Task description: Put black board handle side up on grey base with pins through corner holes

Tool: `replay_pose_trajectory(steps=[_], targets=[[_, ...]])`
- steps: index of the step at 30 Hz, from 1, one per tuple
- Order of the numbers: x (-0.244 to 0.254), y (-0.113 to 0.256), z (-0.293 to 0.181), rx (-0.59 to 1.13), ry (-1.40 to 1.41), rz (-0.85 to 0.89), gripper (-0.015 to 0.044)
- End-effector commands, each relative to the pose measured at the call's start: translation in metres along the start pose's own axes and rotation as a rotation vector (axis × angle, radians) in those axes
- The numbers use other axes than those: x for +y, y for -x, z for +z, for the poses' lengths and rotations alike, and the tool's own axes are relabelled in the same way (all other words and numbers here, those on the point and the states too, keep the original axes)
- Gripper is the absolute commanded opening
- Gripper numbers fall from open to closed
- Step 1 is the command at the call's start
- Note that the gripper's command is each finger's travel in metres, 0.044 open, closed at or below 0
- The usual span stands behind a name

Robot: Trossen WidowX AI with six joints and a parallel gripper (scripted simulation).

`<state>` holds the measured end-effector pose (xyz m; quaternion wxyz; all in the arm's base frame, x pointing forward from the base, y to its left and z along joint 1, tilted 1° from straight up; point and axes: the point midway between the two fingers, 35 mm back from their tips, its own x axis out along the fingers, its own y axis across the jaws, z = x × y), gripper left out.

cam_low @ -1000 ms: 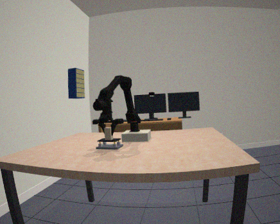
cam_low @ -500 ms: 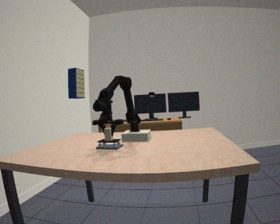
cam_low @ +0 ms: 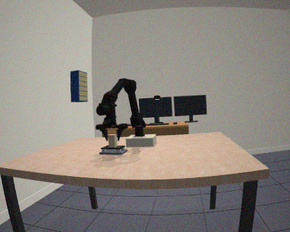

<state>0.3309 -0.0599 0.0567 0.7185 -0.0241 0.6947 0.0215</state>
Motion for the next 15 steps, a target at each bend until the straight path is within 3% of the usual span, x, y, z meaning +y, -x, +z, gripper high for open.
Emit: replay_pose_trajectory(steps=[1, 13, 15], targets=[[0.0, 0.003, 0.0, 0.0, 0.0, -0.001, 0.044], [0.0, 0.043, 0.0, 0.0, 0.0, 0.0, 0.044], [0.0, 0.062, -0.001, -0.001, -0.001, -0.001, 0.044]])
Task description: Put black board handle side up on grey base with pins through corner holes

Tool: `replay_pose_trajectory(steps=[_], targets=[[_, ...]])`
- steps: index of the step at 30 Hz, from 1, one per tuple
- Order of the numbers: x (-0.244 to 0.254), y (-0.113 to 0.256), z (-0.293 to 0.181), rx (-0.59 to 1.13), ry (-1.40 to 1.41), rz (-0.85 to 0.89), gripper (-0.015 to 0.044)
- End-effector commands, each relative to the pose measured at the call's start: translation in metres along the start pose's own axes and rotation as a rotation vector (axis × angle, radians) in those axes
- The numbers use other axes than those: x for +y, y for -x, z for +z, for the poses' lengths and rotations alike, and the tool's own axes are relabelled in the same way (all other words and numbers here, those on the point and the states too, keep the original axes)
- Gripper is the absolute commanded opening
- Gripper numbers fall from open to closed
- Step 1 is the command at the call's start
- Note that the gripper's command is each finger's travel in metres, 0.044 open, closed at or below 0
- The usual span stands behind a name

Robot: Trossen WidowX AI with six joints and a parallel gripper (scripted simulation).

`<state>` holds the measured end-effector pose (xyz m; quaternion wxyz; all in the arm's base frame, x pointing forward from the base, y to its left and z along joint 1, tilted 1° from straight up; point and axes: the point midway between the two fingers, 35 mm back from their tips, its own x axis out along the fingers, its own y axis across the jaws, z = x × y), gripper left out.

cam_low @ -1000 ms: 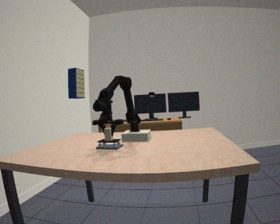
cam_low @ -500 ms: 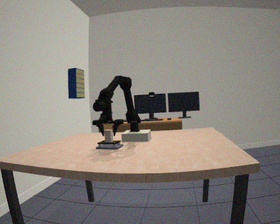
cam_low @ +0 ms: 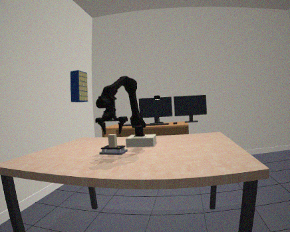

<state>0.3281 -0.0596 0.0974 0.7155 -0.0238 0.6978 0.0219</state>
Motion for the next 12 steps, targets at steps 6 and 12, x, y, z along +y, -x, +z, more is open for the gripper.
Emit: replay_pose_trajectory(steps=[6, 12], targets=[[0.0006, 0.0435, -0.0022, -0.008, 0.0, -0.002, 0.044], [0.0006, 0.0435, -0.0022, -0.008, 0.0, -0.002, 0.044]])
